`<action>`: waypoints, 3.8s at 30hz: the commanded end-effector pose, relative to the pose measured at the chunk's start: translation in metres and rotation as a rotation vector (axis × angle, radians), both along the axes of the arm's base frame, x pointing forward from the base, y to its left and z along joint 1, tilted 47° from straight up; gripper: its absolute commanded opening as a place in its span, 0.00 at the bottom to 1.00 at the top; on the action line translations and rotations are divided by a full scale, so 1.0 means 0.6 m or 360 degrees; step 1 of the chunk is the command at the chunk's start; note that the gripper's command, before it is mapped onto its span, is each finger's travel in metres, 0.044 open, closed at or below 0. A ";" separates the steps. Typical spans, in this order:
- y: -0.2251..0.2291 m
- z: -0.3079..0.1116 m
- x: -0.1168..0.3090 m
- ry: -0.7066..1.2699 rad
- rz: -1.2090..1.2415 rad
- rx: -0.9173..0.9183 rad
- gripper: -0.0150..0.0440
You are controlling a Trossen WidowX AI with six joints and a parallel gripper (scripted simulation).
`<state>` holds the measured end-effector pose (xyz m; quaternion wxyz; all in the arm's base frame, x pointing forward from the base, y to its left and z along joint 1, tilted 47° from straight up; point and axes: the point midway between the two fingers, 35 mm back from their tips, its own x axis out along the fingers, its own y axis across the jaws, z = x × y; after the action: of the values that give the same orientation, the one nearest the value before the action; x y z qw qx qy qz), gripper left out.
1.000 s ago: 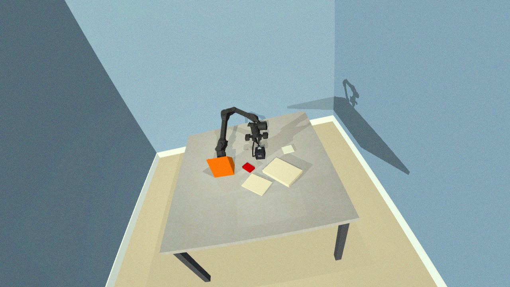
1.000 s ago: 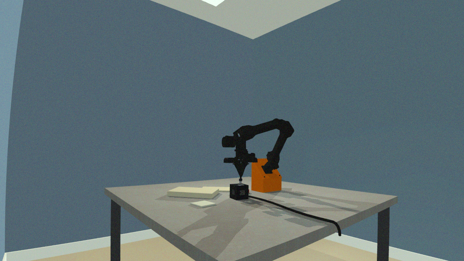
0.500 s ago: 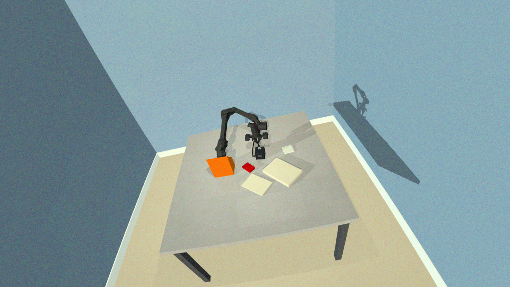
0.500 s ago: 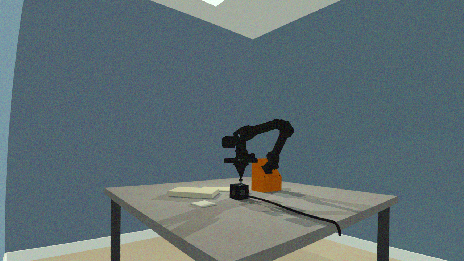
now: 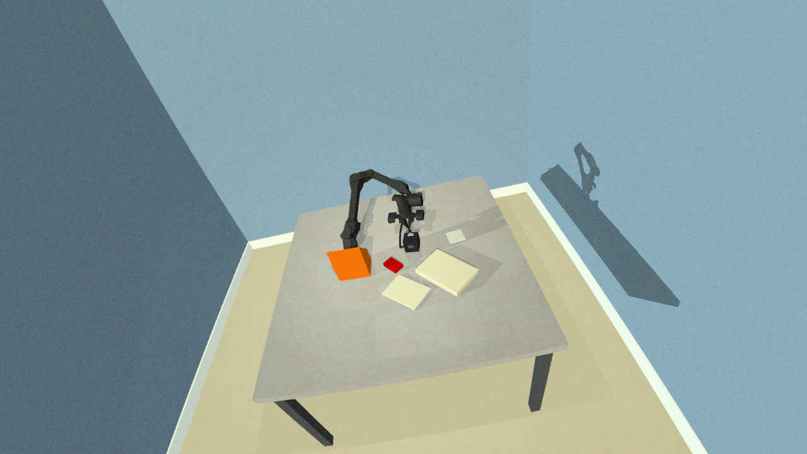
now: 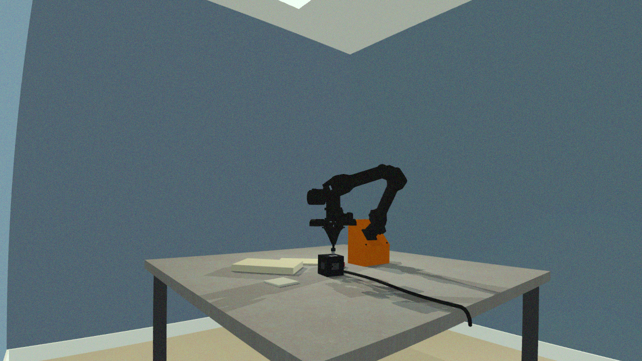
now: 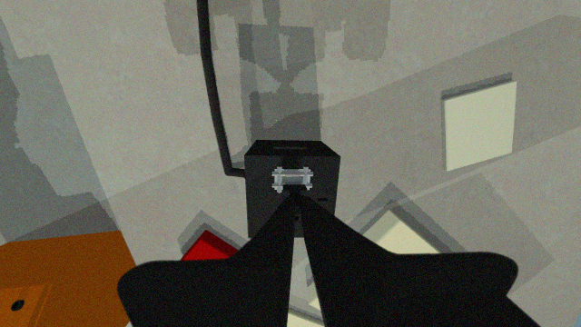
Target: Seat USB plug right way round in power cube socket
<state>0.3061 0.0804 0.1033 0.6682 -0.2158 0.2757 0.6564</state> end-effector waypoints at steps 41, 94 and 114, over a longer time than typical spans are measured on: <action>0.008 -0.005 0.000 0.0007 -0.0008 0.0010 0.25; 0.015 -0.013 0.000 0.0007 -0.0008 0.0011 0.25; 0.018 -0.015 0.000 0.0007 -0.0008 0.0011 0.25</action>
<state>0.3059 0.0905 0.0942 0.6687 -0.2152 0.2749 0.6565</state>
